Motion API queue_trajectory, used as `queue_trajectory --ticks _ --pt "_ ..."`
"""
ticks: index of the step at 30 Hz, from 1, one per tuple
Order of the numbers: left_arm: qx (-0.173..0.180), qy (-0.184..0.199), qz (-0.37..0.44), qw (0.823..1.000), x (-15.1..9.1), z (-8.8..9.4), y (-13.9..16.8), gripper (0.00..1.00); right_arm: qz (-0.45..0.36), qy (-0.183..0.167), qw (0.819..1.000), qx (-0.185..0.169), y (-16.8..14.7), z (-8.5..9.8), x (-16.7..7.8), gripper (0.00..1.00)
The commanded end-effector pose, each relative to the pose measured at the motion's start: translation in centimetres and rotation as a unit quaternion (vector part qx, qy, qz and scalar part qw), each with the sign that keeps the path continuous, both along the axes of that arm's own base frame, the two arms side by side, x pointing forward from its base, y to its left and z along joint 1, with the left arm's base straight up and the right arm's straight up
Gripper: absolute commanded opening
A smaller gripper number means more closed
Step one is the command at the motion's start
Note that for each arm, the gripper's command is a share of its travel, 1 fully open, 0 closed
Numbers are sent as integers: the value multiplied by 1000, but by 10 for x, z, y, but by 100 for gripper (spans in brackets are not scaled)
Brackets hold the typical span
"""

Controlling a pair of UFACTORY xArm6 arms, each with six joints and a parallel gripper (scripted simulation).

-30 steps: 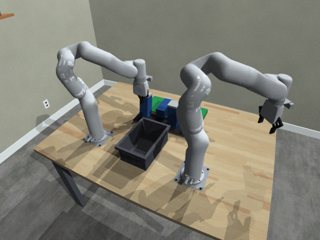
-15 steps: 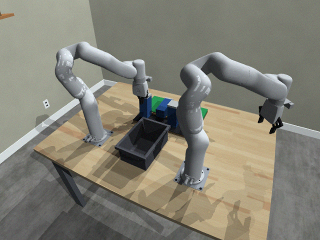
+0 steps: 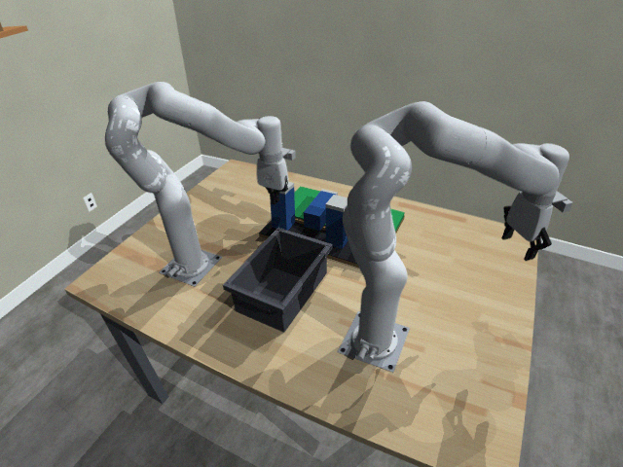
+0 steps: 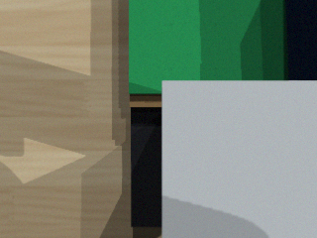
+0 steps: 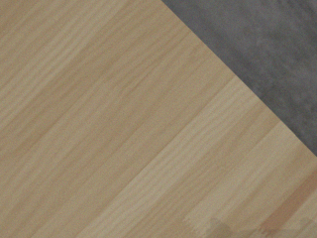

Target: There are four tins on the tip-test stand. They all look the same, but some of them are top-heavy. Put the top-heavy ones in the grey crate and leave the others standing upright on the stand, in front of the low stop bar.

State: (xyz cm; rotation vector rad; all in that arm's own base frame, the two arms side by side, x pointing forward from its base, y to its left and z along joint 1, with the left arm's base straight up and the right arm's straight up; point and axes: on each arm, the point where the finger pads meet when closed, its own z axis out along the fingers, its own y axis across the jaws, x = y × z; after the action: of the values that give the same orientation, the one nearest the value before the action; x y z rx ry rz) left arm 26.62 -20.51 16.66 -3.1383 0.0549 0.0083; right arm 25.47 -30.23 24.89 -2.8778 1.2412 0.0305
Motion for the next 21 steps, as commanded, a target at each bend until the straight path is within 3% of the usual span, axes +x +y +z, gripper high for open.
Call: queue_trajectory --ticks 1,21 --pt "-1 -2 0 1000 -1 2 -1 0 0 -1 1000 -2 -1 1 1 100" --pt "-1 -2 1 1000 -9 2 0 0 0 -1 1000 -2 -1 1 1 100"
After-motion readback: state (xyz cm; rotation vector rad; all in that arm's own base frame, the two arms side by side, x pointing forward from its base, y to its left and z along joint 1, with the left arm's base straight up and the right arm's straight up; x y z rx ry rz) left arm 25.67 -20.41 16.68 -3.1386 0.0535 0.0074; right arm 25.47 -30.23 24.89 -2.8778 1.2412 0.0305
